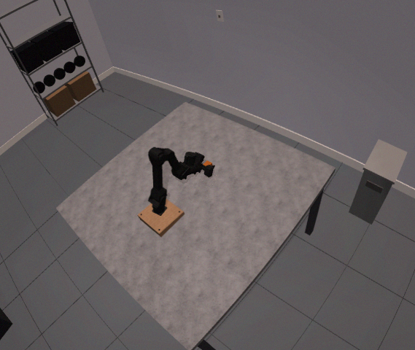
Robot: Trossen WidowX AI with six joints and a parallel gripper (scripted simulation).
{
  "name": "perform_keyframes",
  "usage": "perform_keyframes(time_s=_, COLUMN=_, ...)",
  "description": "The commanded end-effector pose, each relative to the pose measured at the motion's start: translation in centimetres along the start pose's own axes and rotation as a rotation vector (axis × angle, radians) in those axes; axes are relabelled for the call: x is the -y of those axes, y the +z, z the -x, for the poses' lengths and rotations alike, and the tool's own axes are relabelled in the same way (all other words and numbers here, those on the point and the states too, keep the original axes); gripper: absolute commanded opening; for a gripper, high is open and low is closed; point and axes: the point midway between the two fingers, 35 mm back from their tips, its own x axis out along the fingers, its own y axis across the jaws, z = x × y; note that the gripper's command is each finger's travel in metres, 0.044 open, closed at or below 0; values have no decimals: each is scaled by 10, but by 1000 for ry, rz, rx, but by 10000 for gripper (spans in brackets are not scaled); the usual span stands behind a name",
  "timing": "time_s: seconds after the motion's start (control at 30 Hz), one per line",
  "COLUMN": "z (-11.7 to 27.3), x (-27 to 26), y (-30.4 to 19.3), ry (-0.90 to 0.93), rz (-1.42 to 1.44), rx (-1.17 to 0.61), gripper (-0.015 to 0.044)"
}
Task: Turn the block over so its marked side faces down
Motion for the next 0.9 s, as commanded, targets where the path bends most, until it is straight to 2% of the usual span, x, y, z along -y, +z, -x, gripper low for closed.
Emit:
perform_keyframes(time_s=0.0, z=0, x=1, y=-1, ry=-4, rz=4, rx=0, gripper=440)
perform_keyframes(time_s=0.2, z=-2, x=0, y=1, ry=-3, rz=3, rx=-26, gripper=440)
perform_keyframes(time_s=0.37, z=-5, x=-1, y=16, ry=-1, rz=0, rx=-212, gripper=440)
perform_keyframes(time_s=0.5, z=11, x=-1, y=33, ry=-1, rz=0, rx=-367, gripper=440)
perform_keyframes(time_s=0.63, z=44, x=0, y=51, ry=-4, rz=2, rx=-517, gripper=440)
perform_keyframes(time_s=0.87, z=51, x=0, y=54, ry=-5, rz=2, rx=-543, gripper=440)
